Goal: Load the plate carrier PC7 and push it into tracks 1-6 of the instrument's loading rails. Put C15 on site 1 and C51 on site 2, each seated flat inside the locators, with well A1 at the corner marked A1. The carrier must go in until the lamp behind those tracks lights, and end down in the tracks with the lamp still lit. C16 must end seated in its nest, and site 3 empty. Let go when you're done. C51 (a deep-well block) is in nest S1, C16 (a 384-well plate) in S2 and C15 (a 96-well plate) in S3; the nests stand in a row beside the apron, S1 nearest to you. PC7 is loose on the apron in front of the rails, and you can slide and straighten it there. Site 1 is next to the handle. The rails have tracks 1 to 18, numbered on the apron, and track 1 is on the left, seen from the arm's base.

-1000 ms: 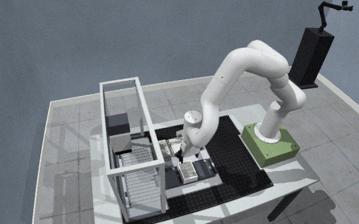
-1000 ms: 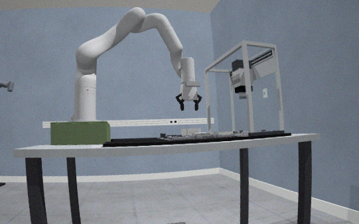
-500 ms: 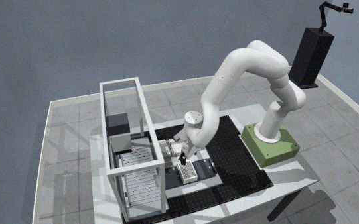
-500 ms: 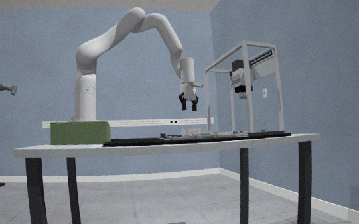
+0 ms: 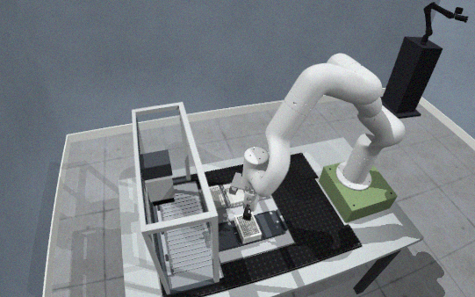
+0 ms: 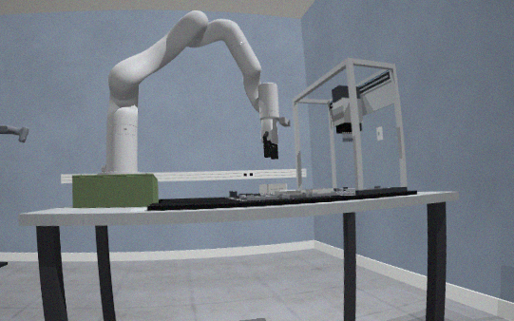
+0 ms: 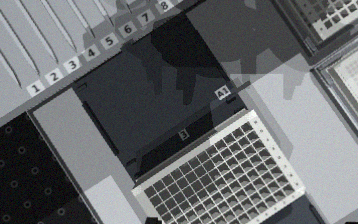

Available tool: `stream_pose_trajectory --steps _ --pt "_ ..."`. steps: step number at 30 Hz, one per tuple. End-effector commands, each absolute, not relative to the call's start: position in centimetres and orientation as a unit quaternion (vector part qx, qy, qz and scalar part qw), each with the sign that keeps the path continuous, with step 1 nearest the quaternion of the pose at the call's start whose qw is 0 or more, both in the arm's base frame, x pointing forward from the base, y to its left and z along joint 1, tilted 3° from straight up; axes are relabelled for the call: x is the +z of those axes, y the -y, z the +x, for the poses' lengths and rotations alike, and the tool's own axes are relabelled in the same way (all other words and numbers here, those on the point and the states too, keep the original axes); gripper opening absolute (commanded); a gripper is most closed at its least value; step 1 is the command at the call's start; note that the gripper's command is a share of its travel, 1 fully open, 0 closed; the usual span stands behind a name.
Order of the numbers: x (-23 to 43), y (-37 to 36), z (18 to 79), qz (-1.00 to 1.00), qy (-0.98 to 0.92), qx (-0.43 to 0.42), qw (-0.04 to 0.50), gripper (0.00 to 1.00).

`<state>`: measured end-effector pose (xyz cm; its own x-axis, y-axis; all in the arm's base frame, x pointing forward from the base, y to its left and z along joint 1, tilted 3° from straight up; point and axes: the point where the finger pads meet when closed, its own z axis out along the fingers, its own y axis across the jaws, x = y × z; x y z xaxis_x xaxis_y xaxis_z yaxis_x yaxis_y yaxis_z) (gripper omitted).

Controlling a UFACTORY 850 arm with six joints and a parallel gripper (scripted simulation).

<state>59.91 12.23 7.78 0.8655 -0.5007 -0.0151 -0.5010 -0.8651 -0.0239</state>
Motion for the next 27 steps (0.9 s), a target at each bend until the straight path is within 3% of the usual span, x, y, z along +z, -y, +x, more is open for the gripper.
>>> stream_pose_trajectory --steps 1,27 --pt "7.9 -12.3 60.0 -0.983 -0.182 0.005 0.022 1.00" --pt "7.4 -9.6 61.4 -0.991 0.135 -0.002 0.022 1.00"
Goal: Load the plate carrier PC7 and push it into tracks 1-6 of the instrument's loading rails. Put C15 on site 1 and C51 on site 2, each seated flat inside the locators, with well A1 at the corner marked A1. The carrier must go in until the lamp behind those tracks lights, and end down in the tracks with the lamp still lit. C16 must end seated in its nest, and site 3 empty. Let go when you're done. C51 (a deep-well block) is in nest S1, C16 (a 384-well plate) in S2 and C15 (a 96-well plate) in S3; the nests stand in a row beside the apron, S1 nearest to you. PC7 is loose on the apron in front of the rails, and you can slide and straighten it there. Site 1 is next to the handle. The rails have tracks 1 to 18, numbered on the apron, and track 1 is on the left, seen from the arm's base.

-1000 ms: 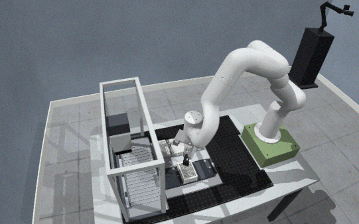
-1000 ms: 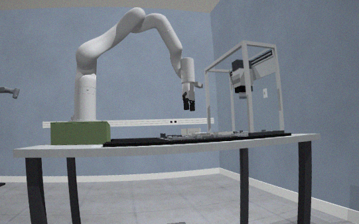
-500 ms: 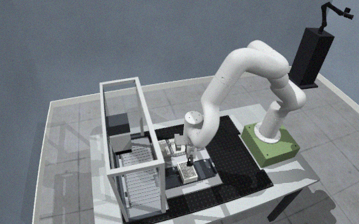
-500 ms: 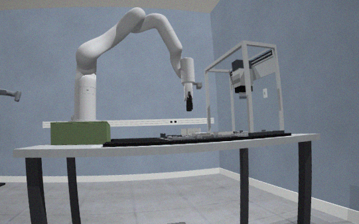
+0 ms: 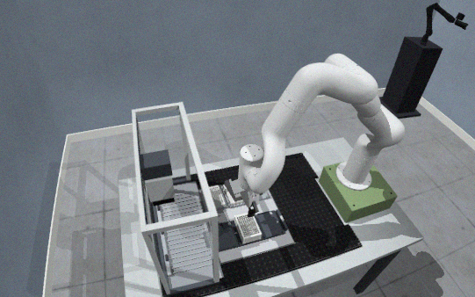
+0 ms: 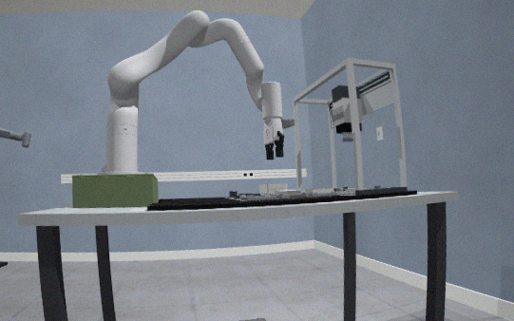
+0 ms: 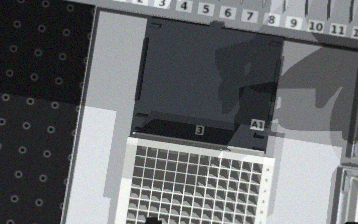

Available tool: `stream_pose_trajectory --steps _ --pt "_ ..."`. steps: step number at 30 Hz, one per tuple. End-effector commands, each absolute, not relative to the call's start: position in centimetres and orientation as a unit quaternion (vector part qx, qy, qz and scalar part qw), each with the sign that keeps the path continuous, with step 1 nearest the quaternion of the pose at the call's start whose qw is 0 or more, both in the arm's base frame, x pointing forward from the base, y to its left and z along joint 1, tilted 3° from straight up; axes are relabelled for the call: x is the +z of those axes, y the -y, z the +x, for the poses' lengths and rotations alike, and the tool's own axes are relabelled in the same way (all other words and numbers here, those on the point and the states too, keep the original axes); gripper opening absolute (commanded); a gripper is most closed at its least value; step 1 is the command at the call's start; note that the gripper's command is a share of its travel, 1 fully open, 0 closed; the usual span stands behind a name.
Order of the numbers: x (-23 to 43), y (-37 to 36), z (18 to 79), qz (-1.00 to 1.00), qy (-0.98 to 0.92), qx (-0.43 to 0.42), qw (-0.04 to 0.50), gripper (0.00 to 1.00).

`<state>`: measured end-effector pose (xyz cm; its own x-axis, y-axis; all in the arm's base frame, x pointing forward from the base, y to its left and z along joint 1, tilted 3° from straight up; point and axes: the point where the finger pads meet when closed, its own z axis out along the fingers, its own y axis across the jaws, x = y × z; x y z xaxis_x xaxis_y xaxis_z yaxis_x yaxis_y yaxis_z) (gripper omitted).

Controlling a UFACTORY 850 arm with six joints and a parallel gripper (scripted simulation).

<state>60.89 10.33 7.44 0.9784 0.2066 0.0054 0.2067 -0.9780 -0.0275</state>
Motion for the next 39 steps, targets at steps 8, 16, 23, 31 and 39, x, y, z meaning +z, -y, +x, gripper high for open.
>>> stream_pose_trajectory --steps 8,16,23,31,39 --pt "6.8 -6.2 63.3 -0.964 0.266 -0.005 0.022 1.00" --pt "6.2 -3.1 64.9 -0.926 0.376 -0.007 0.021 1.00" --pt "5.7 -0.5 66.3 -0.884 0.467 -0.009 0.020 1.00" --pt "5.1 3.0 68.2 -0.814 0.580 -0.012 0.019 1.00" --pt "4.6 5.6 69.6 -0.752 0.658 -0.014 0.017 1.00"
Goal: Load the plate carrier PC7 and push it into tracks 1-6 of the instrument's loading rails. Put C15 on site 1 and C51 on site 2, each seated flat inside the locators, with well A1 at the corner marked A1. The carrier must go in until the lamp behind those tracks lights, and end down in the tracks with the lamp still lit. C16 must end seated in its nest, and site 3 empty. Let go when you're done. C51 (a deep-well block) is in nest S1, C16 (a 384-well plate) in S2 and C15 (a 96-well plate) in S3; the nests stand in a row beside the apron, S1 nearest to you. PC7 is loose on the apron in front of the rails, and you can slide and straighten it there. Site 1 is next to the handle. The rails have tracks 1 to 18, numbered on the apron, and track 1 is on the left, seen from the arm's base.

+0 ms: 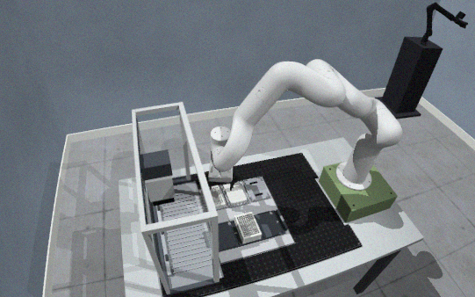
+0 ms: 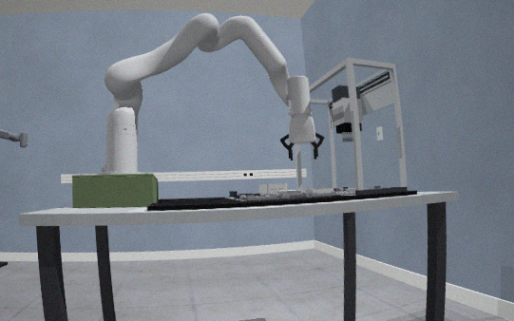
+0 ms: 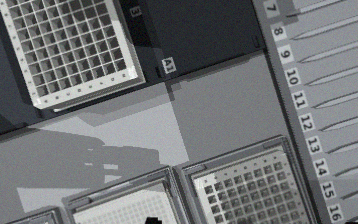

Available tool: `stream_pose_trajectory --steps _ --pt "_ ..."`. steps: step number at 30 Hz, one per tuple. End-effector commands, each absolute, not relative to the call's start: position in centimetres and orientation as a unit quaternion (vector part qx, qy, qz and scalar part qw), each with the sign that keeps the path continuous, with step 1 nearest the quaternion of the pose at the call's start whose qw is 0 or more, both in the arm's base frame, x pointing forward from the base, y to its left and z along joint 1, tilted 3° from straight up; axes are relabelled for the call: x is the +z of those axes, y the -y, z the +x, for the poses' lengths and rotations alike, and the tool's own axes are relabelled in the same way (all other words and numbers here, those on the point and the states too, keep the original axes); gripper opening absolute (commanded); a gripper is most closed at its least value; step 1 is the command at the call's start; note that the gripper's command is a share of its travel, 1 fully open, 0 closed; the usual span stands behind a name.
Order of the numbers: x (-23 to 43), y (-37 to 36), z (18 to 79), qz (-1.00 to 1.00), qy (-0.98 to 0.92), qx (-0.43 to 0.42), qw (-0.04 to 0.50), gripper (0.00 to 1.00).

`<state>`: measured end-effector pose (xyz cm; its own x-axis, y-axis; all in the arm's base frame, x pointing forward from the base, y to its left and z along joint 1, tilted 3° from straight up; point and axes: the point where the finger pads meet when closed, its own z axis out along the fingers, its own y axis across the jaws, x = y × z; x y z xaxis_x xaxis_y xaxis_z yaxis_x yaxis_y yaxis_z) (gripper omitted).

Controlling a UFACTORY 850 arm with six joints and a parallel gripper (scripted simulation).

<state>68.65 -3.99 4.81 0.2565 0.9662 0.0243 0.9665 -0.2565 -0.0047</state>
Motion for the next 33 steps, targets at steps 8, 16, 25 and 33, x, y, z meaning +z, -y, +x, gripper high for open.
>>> stream_pose_trajectory --steps 8,16,25,33 --pt "4.0 8.8 71.4 -0.676 0.737 -0.016 0.016 1.00" --pt "4.0 8.8 71.4 -0.676 0.737 -0.016 0.016 1.00" --pt "3.5 8.8 71.4 -0.676 0.737 -0.016 0.016 1.00" --pt "2.5 8.8 71.4 -0.676 0.737 -0.016 0.016 1.00"
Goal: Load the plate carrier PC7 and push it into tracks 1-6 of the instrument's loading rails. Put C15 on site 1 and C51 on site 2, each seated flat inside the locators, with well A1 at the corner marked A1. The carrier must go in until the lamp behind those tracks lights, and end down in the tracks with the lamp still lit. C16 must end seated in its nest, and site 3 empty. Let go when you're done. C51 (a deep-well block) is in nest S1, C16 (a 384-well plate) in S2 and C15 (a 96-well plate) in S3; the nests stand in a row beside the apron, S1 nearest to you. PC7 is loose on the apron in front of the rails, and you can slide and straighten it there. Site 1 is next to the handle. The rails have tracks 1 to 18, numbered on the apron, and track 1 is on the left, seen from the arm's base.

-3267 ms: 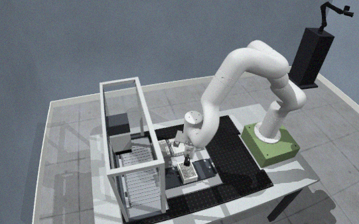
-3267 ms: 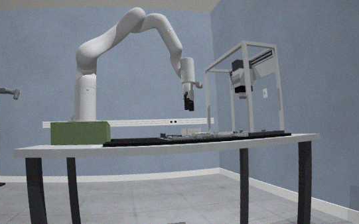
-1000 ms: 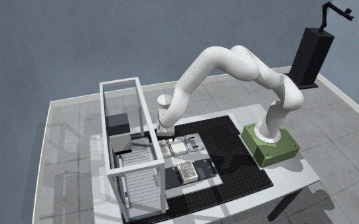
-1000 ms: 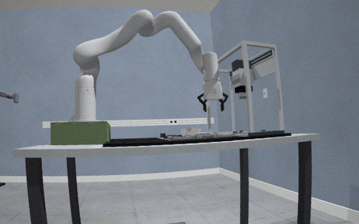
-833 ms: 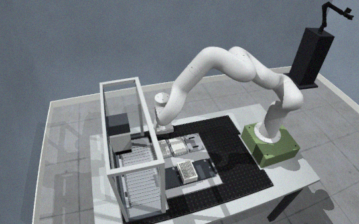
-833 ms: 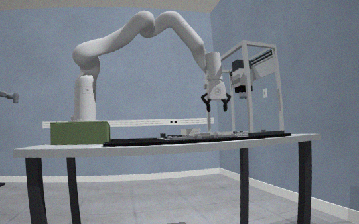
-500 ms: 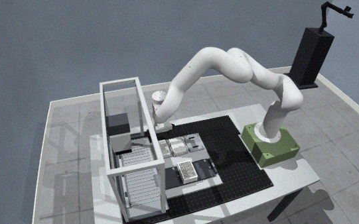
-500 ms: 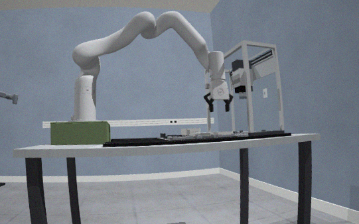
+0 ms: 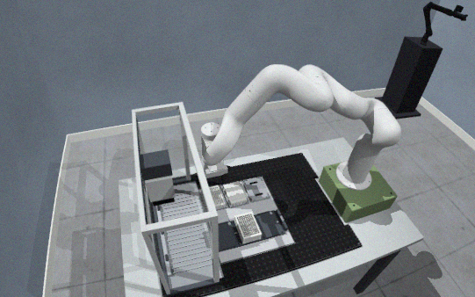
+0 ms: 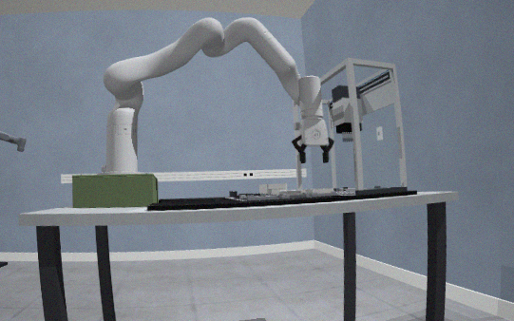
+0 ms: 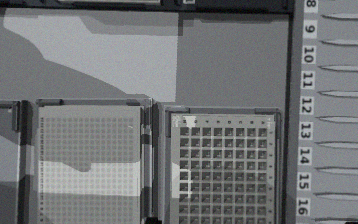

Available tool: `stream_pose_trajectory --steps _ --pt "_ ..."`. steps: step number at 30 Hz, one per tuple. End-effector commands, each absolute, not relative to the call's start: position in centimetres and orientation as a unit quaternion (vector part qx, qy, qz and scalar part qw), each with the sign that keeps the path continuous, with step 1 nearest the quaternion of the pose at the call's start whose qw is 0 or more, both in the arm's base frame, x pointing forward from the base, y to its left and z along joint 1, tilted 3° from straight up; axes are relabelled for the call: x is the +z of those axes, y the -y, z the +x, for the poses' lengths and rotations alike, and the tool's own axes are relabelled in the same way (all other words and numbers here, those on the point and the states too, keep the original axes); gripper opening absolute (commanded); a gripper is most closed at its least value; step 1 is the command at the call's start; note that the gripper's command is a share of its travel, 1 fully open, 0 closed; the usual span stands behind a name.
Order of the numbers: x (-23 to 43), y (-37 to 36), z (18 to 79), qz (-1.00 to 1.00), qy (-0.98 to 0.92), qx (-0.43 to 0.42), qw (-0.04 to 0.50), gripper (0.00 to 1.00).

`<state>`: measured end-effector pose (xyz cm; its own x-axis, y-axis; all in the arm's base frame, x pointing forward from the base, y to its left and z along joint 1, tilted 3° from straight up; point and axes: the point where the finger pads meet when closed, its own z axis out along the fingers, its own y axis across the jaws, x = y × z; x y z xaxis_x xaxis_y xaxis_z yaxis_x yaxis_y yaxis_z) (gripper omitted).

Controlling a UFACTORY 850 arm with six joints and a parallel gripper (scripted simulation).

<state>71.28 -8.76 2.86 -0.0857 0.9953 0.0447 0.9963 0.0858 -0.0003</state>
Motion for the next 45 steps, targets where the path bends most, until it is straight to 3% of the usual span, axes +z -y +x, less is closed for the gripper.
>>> stream_pose_trajectory --steps 1,45 --pt "2.4 8.7 71.4 -0.676 0.737 -0.016 0.016 1.00" --pt "-4.3 8.5 71.4 -0.676 0.737 -0.016 0.016 1.00"
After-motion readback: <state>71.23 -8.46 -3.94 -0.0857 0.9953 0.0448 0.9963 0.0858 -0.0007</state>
